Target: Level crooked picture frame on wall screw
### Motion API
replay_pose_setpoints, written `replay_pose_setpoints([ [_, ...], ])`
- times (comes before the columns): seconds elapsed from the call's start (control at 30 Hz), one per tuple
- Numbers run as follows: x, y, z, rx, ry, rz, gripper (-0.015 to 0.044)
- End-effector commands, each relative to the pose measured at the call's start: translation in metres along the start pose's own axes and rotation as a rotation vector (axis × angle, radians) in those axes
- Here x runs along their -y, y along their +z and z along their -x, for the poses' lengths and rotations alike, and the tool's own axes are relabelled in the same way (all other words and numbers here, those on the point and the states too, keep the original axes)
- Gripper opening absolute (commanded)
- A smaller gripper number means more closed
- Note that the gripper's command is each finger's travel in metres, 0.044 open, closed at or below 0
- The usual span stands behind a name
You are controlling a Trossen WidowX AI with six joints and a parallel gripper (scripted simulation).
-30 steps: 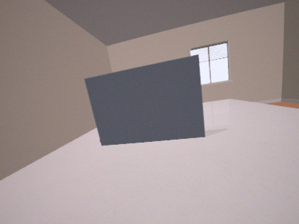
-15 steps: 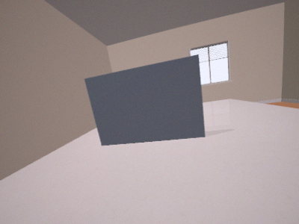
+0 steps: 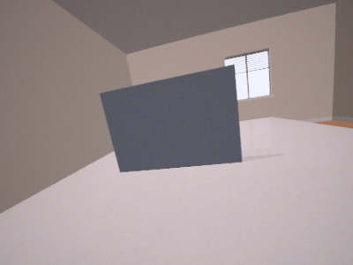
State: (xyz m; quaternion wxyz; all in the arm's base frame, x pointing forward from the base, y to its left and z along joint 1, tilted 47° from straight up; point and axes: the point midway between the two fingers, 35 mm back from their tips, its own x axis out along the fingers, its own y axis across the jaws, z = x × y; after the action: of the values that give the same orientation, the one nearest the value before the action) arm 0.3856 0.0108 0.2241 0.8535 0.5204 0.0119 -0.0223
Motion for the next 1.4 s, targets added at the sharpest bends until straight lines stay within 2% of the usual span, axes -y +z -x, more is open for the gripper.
replay_pose_setpoints([
  [0.0,-0.0008,-0.0001,-0.0003,-0.002,0.002,0.003,0.0082],
  [0.17,-0.0008,-0.0001,-0.0003,-0.002,0.002,0.003,0.0049],
  [0.23,-0.0008,-0.0001,-0.0003,-0.002,0.002,0.003,0.0000],
  [1.37,-0.0094,0.0000,-0.0001,-0.002,0.002,0.003,0.0000],
])
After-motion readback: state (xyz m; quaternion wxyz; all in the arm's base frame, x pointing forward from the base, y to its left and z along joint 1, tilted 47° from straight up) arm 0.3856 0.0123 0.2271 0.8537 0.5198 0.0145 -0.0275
